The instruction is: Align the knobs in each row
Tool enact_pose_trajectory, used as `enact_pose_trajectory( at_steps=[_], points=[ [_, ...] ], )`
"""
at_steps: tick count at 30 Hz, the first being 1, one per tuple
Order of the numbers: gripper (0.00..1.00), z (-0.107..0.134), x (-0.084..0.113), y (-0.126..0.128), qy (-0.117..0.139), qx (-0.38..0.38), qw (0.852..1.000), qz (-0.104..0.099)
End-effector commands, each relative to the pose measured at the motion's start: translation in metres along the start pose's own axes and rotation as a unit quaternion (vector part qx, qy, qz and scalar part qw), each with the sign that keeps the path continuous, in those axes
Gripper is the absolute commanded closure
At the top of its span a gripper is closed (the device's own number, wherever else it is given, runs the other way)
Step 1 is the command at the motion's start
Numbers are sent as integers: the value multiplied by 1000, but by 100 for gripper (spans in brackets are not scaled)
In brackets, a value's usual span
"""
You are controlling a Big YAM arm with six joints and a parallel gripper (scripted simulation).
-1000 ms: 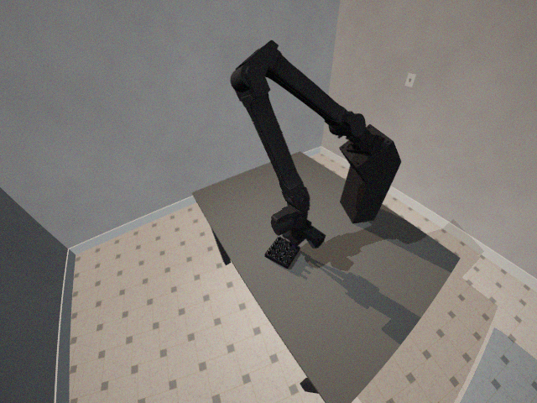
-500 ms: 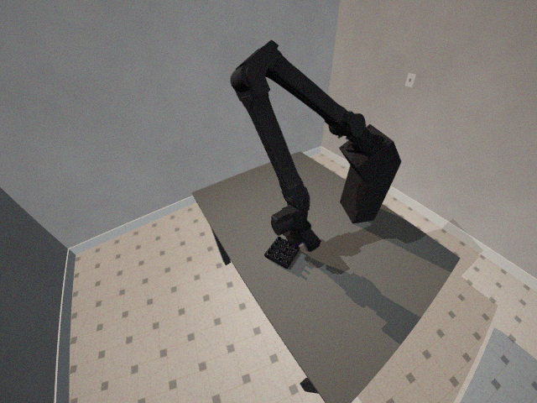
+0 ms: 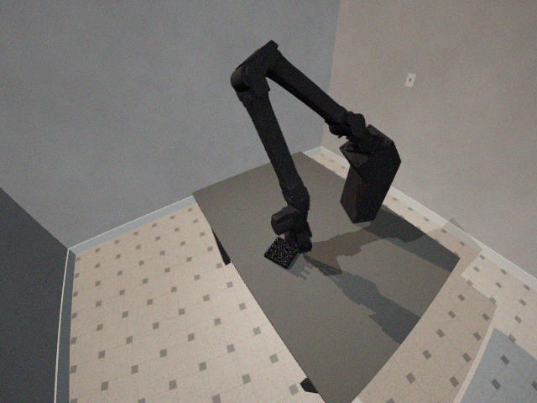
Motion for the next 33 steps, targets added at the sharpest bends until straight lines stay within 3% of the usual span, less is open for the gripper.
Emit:
enact_pose_trajectory(
  at_steps=[1, 8, 21, 33],
  points=[
    [92, 3, -3, -1, 1, -78, 997, 4],
    [92, 3, -3, -1, 1, -140, 990, 4],
    [92, 3, -3, -1, 0, -273, 962, 5],
    [92, 3, -3, -1, 0, -338, 941, 5]
  ],
)
Point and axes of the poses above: the point where the finger pads meet when closed, its own x axis back along the fingers, its own y axis across the jaws, z = x × y, the point moved 8 cm from there along x, back along the fingers, and after that the axes turned 8 degrees about x, right-handed, at the moved point
